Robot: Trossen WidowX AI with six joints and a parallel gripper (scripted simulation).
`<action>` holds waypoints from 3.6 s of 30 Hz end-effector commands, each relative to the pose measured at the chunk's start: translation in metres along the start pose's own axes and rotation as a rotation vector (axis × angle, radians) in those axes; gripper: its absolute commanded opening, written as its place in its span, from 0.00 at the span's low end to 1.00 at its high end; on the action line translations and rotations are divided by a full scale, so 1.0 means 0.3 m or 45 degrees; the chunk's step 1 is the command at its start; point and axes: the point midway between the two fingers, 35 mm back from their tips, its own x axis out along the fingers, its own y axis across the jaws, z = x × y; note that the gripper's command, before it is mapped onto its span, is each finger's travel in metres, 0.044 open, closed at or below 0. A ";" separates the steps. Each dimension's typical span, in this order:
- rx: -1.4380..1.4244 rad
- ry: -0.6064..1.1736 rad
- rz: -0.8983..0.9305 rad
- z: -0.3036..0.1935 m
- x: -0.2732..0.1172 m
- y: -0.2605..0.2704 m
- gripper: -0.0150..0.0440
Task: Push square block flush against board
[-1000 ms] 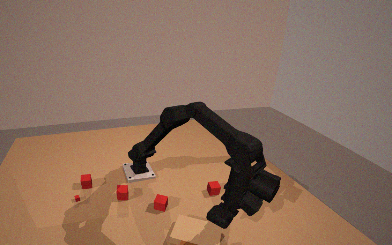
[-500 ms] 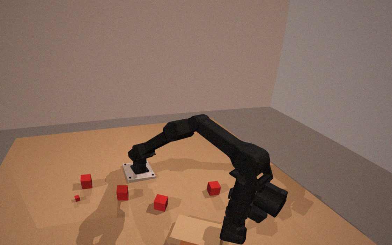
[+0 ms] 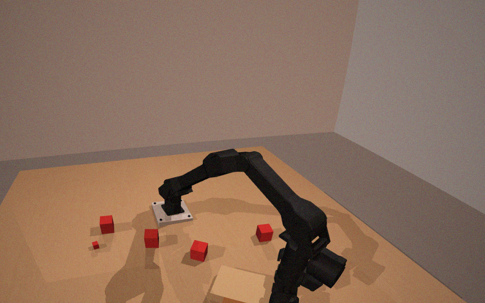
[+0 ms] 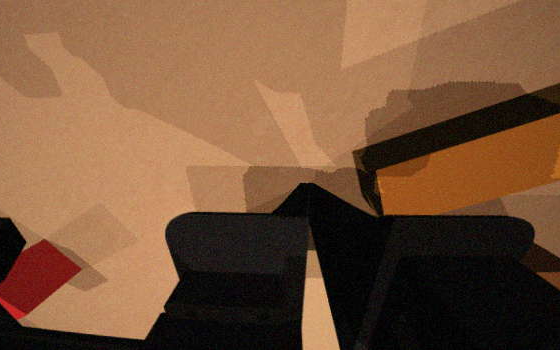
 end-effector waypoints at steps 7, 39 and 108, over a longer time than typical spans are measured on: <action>-0.009 0.000 -0.009 -0.037 0.004 -0.009 0.25; -0.009 0.000 -0.009 -0.026 0.000 -0.021 0.25; 0.263 0.022 -0.013 -0.716 0.010 -0.047 0.25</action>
